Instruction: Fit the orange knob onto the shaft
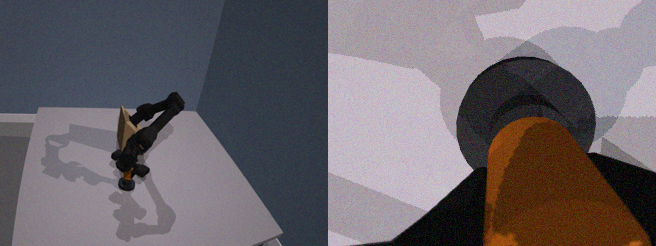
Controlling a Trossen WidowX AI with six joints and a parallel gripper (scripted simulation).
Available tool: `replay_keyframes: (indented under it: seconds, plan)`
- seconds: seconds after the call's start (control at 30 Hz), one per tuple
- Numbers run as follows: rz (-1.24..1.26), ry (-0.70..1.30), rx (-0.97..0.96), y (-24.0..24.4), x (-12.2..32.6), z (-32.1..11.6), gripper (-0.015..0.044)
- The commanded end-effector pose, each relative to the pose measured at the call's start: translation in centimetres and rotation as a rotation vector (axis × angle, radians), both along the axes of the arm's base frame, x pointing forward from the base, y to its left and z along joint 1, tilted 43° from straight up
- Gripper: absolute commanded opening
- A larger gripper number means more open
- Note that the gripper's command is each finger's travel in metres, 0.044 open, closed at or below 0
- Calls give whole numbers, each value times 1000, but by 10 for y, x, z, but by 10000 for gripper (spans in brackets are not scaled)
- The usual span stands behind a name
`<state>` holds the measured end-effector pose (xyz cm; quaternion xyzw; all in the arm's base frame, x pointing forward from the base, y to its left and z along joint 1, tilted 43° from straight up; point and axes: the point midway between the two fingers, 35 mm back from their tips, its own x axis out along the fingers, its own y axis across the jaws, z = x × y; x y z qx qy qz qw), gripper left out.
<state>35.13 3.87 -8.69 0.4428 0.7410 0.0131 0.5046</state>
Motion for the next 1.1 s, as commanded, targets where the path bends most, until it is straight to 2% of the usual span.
replay_keyframes:
  seconds: [0.0, 1.07]
  plan:
    - [-9, -3, 1, -1, 1, 1, 0]
    - [-9, -3, 1, -1, -1, 2, 0]
